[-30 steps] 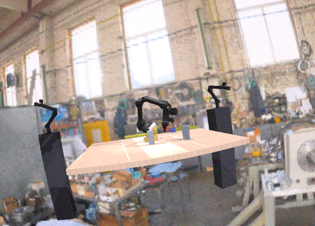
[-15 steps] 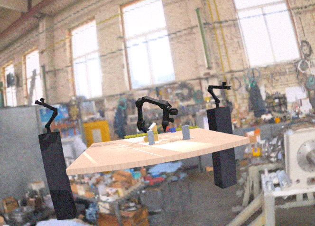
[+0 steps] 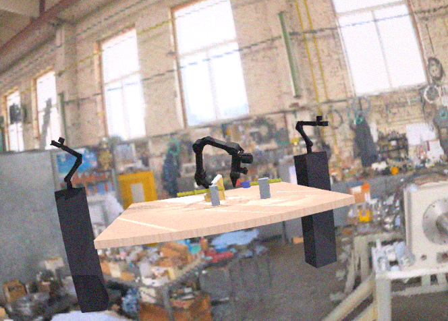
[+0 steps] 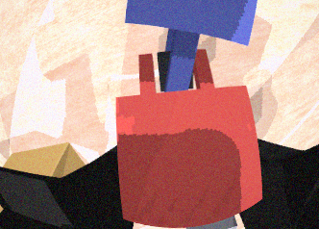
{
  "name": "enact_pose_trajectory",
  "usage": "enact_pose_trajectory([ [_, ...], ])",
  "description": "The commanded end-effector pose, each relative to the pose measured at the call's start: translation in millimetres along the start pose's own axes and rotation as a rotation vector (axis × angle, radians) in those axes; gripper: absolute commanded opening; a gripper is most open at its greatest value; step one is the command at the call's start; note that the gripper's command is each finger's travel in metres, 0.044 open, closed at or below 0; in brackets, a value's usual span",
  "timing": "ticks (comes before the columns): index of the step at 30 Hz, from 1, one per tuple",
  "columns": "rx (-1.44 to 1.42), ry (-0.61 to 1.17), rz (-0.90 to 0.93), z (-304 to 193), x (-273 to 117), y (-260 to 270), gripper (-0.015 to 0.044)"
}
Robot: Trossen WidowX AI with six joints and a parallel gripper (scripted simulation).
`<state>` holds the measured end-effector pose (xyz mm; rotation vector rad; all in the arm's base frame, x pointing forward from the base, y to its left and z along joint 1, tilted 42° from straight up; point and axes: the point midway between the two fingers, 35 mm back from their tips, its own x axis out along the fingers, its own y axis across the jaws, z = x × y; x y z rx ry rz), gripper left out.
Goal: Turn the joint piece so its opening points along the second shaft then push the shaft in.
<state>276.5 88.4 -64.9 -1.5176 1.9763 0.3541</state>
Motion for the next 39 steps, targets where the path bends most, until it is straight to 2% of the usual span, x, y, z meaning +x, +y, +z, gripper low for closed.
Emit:
enact_pose_trajectory([
  [1, -0.005, 0.0, 0.001, 0.0, 0.4, -0.1, 0.0182],
  [29, -0.005, 0.0, 0.001, 0.0, 0.4, -0.1, 0.0182],
  [31, 0.0, 0.0, 0.0, 0.0, 0.0, 0.0, 0.0147],
  [36, 0.0, 0.0, 0.0, 0.0, 0.0, 0.0, 0.0147],
  [39, 0.0, 0.0, 0.0, 0.0, 0.0, 0.0, 0.0068],
])
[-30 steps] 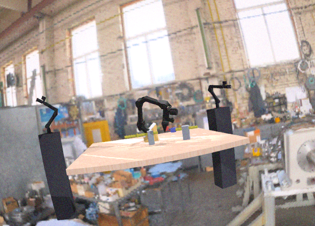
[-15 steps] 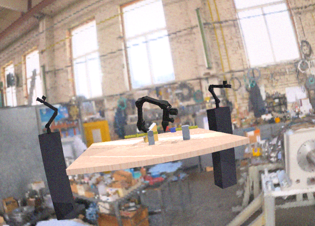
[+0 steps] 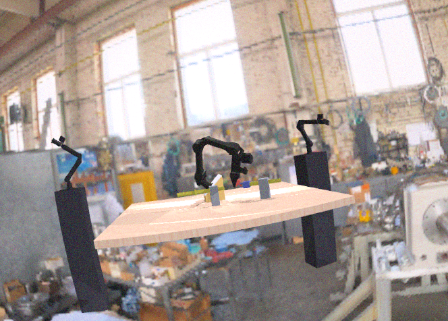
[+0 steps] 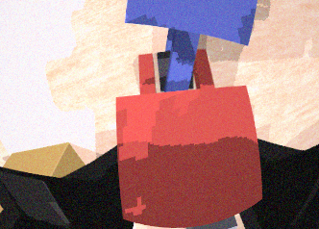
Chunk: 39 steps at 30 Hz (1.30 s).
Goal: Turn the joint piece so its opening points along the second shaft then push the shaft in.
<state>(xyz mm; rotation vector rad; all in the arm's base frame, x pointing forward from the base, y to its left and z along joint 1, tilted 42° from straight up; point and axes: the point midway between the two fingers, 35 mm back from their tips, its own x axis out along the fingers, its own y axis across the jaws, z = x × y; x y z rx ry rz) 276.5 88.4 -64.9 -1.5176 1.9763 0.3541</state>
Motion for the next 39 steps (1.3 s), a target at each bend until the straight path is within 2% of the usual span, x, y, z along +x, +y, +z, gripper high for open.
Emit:
enact_pose_trajectory([
  [1, 0.0, 0.0, 0.0, 0, 0, 0, 0.0042],
  [3, 0.0, 0.0, 0.0, 0, 0, 0, 0.0],
  [10, -0.007, -0.027, 0.0, 0, 1, 0, 0.0],
  [30, -0.099, -0.414, 0.002, -6, 19, -5, 0.0],
  [39, -0.108, -0.461, 0.002, -6, 21, -5, 0.0],
])
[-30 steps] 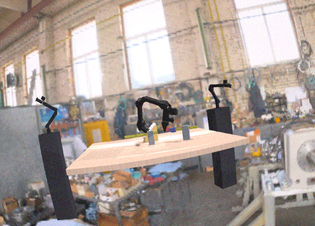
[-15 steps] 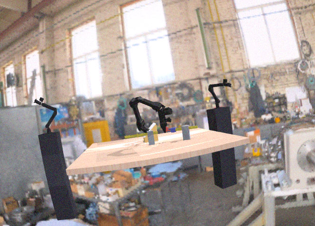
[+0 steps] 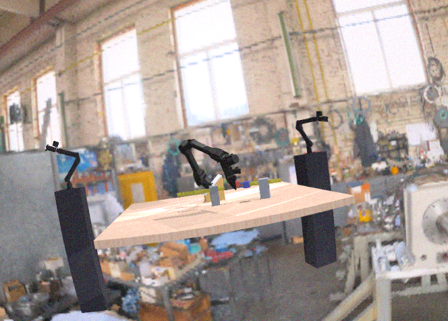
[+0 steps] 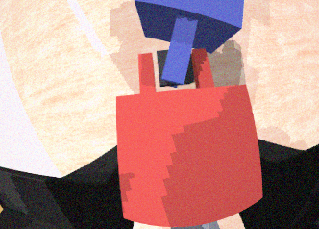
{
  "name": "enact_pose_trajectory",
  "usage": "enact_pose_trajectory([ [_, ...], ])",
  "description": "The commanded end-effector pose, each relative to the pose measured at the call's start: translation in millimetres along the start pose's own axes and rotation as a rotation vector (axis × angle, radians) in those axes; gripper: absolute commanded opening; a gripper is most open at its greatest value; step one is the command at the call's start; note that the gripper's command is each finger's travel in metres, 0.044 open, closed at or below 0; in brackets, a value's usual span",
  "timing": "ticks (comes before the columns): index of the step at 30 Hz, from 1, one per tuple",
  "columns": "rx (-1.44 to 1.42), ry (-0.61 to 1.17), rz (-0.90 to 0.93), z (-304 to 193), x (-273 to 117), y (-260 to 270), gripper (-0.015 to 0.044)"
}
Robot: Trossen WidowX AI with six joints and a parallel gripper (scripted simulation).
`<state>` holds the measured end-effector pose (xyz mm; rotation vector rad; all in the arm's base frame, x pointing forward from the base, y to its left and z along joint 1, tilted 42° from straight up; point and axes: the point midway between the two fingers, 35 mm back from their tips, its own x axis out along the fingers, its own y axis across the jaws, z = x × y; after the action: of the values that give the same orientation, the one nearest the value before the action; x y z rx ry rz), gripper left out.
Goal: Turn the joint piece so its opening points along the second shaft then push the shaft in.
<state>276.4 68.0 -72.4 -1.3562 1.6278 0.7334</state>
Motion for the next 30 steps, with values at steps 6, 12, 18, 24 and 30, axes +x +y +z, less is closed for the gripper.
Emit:
enact_pose_trajectory([
  [6, -0.003, -0.015, 0.0, -0.2, 0.6, -0.2, 0.0],
  [12, -0.002, -0.02, -0.001, -0.3, 0.7, 0.0, 0.0],
  [18, 0.0, -0.015, -0.001, -0.2, 0.5, 0.1, 0.0],
  [24, 0.0, -0.015, -0.001, -0.2, 0.5, 0.1, 0.0026],
  [30, 0.0, -0.015, -0.001, -0.2, 0.5, 0.1, 0.0147],
])
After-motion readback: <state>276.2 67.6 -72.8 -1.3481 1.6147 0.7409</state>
